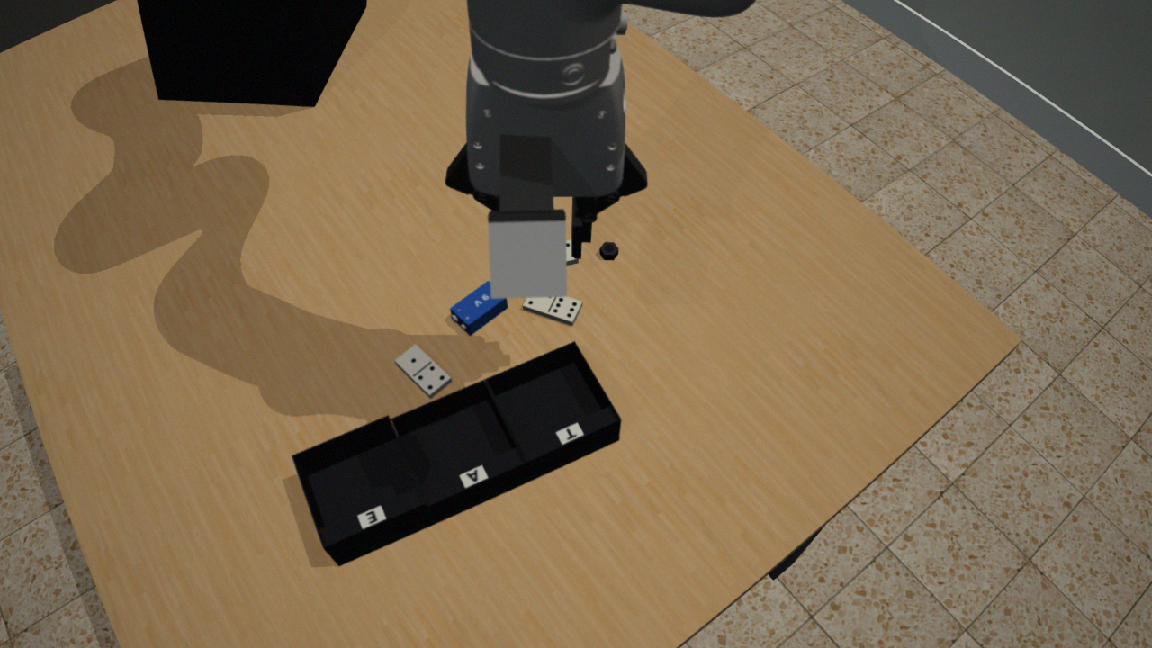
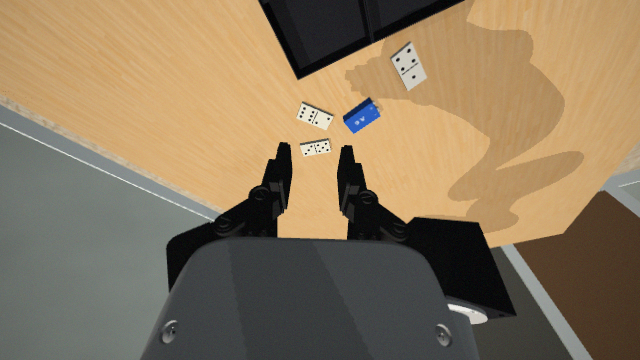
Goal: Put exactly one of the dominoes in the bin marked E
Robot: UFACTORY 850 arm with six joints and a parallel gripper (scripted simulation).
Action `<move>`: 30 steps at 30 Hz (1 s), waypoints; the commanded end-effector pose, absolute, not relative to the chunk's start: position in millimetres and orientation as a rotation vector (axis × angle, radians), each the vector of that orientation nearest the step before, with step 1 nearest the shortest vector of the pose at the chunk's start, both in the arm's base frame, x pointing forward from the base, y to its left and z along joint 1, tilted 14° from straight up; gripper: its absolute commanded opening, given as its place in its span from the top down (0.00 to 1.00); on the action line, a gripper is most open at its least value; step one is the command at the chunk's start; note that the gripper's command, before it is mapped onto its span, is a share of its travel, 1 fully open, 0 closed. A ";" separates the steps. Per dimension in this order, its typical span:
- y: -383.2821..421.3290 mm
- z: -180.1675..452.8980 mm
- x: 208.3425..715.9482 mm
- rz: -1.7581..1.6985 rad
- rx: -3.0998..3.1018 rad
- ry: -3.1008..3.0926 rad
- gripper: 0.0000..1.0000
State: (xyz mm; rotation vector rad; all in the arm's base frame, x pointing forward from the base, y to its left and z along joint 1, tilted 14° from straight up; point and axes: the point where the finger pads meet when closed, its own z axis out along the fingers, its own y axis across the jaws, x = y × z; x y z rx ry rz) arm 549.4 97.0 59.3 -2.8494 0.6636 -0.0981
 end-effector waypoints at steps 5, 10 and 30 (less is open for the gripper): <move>131.1 14.4 503.6 -0.051 -2.725 1.053 0.59; 146.0 -6.2 482.0 -0.011 -2.668 1.222 0.59; 157.6 -21.9 465.0 0.117 -2.190 1.978 0.59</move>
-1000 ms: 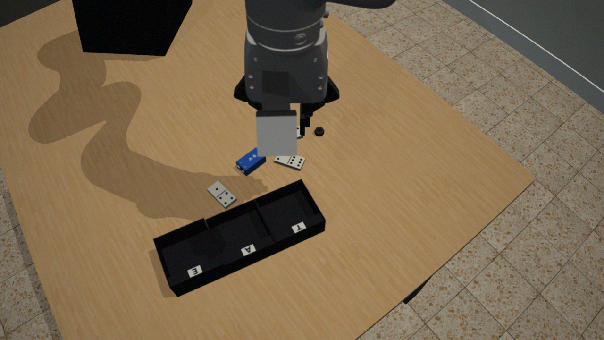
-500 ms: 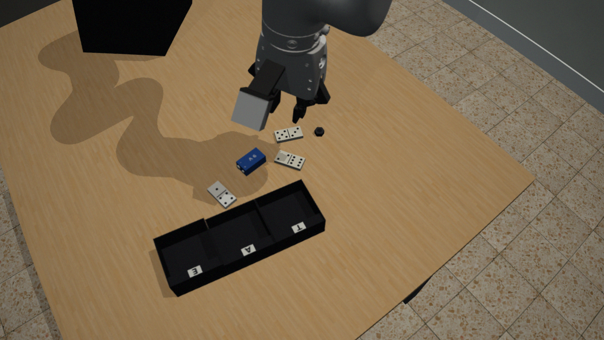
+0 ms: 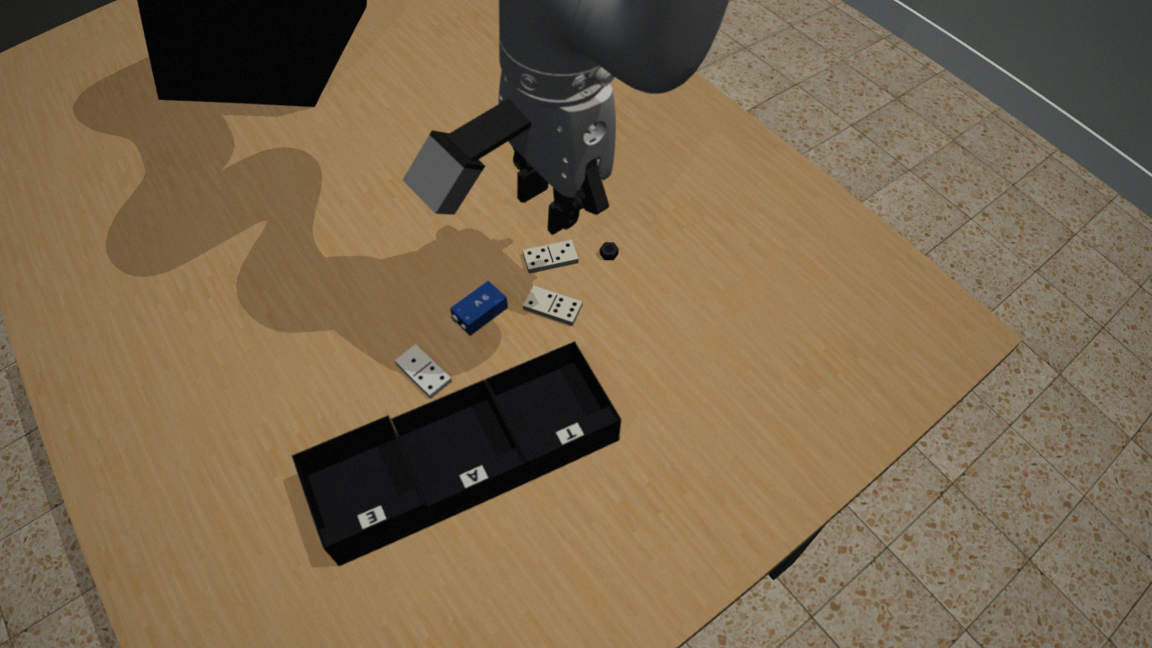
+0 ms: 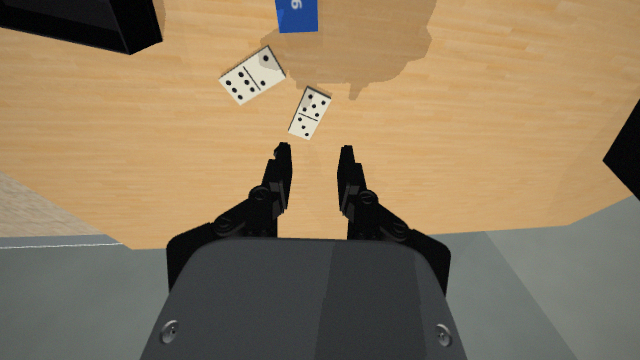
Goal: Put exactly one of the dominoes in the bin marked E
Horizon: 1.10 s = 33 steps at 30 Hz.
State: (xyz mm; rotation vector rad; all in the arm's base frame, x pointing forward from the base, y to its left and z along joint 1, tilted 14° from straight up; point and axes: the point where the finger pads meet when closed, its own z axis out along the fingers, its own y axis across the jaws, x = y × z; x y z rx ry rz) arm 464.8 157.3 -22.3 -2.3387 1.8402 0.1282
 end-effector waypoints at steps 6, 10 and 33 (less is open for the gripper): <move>157.6 -22.0 465.0 0.120 -1.999 2.147 0.59; 157.5 -21.9 465.1 0.105 -1.859 2.238 0.59; 157.5 -21.9 465.2 0.102 -1.847 2.244 0.59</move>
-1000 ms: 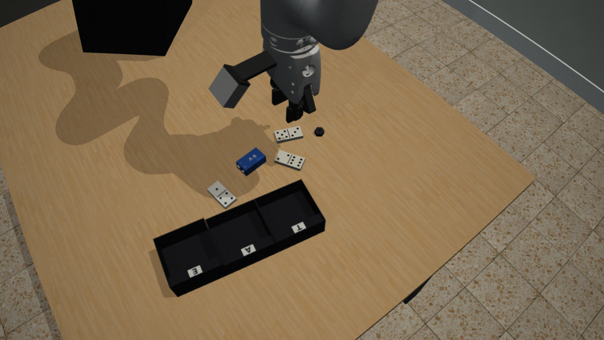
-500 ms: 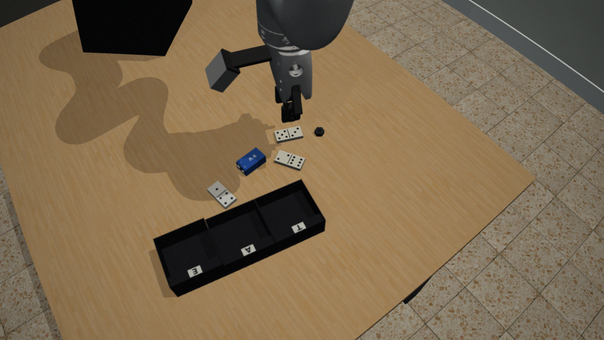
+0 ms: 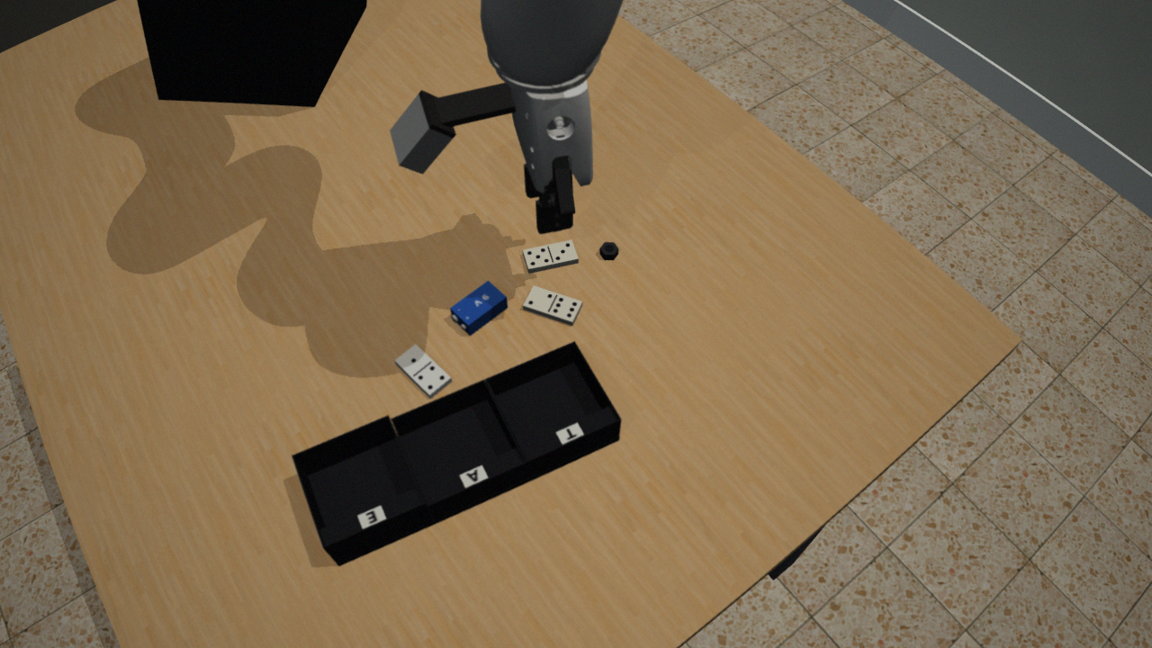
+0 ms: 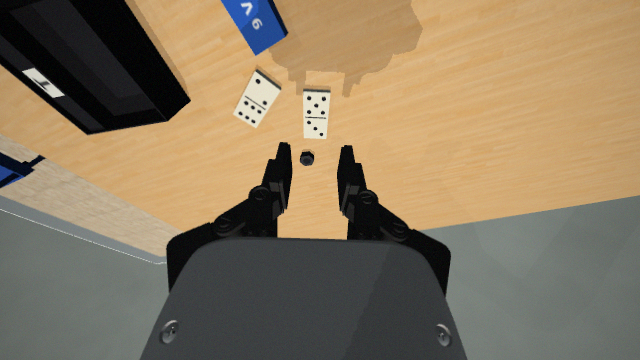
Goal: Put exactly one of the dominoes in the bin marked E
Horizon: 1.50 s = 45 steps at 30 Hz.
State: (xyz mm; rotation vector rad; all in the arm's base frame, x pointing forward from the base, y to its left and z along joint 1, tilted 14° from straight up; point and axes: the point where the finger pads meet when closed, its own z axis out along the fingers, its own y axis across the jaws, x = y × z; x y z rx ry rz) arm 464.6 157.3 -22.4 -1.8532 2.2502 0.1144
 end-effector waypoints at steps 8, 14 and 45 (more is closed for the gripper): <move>157.4 -22.0 465.3 0.102 -1.847 2.244 0.59; 157.4 -21.9 465.3 0.103 -1.848 2.244 0.59; 170.5 -85.7 474.3 0.102 -1.847 2.244 0.59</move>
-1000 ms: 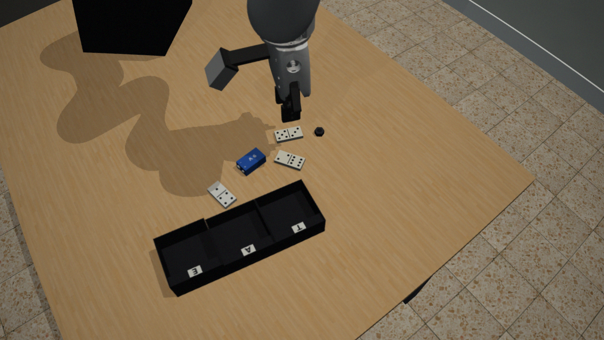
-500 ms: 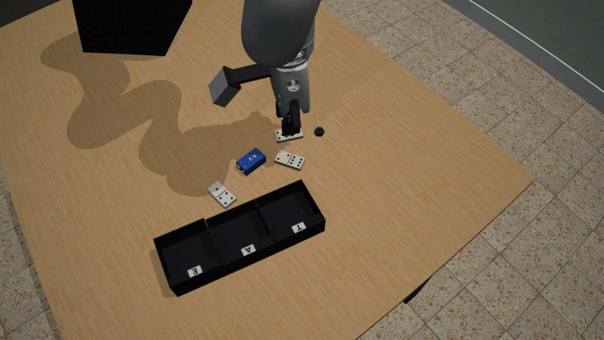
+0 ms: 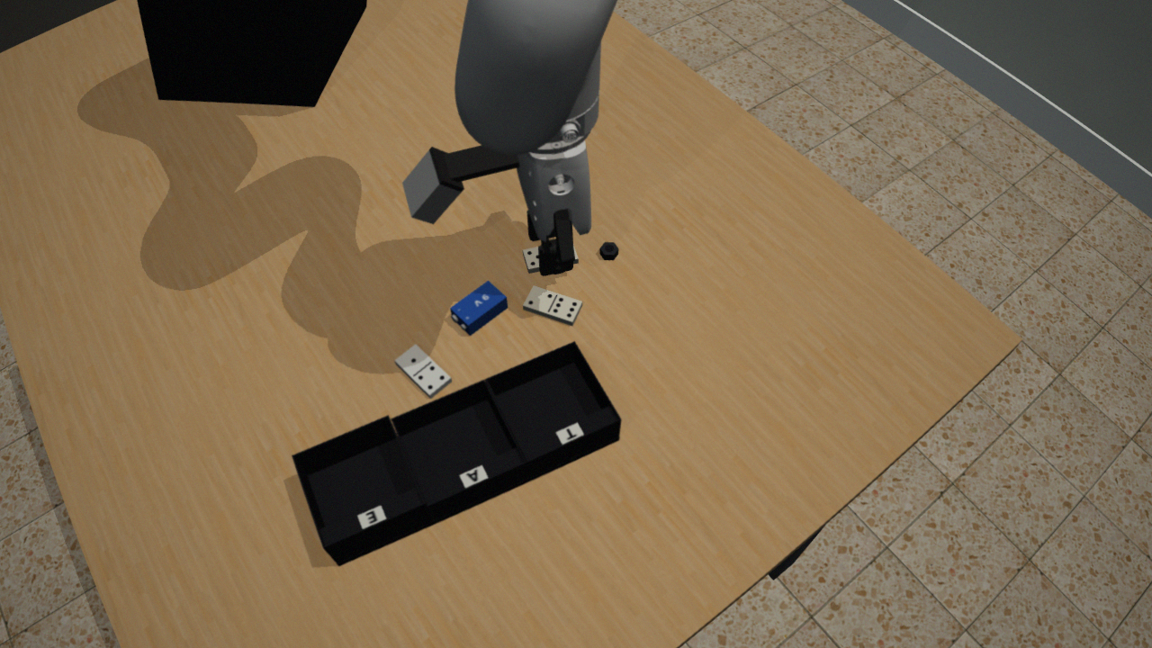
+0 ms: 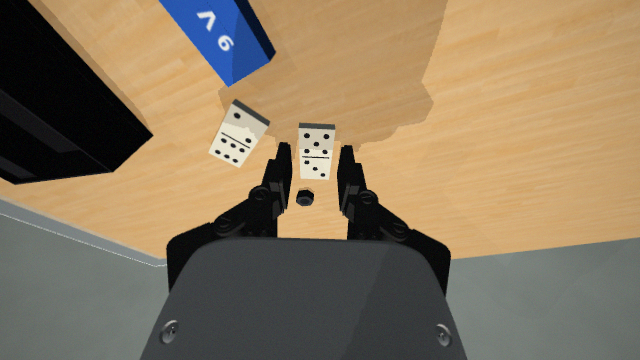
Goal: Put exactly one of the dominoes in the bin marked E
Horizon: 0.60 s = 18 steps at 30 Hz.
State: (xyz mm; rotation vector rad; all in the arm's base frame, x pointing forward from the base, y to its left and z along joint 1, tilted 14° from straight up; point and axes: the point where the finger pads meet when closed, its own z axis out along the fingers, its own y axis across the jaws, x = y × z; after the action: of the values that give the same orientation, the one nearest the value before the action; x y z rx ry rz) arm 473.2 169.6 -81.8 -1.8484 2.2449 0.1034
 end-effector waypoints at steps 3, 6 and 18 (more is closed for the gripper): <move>170.8 -87.0 474.4 0.102 -1.847 2.244 0.59; 170.8 -87.0 474.4 0.102 -1.847 2.244 0.59; 170.7 -87.0 474.3 0.102 -1.847 2.244 1.00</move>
State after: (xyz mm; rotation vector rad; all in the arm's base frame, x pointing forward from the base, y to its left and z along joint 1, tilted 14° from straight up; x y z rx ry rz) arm 473.7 170.7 -87.5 -1.8483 2.2448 0.1027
